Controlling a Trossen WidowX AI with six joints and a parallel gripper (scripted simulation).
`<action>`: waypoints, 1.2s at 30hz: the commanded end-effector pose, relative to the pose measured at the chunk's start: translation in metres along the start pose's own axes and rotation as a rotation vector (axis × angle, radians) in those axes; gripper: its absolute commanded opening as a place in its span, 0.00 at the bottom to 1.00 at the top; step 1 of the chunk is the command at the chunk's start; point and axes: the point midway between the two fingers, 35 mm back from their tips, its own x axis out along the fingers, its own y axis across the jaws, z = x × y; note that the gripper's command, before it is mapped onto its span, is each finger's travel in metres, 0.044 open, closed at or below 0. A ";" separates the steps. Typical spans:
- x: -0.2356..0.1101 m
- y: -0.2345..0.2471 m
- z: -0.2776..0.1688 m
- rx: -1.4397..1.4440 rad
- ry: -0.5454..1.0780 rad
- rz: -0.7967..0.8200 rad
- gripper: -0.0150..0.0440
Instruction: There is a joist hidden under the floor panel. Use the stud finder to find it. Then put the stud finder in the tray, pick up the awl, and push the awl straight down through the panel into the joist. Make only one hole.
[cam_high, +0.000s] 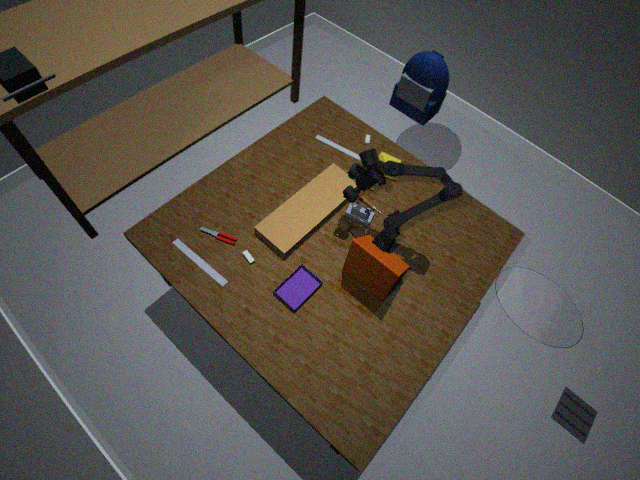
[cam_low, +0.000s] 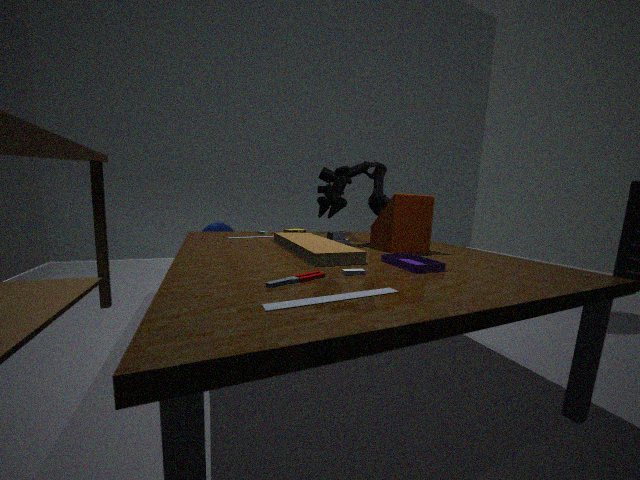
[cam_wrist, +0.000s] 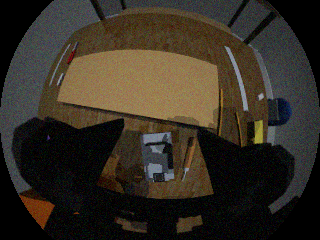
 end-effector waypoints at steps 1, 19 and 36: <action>0.010 -0.010 -0.072 -0.182 0.170 0.038 1.00; 0.013 -0.006 -0.077 -0.204 0.192 0.047 1.00; 0.030 -0.003 -0.080 -0.200 0.194 0.051 1.00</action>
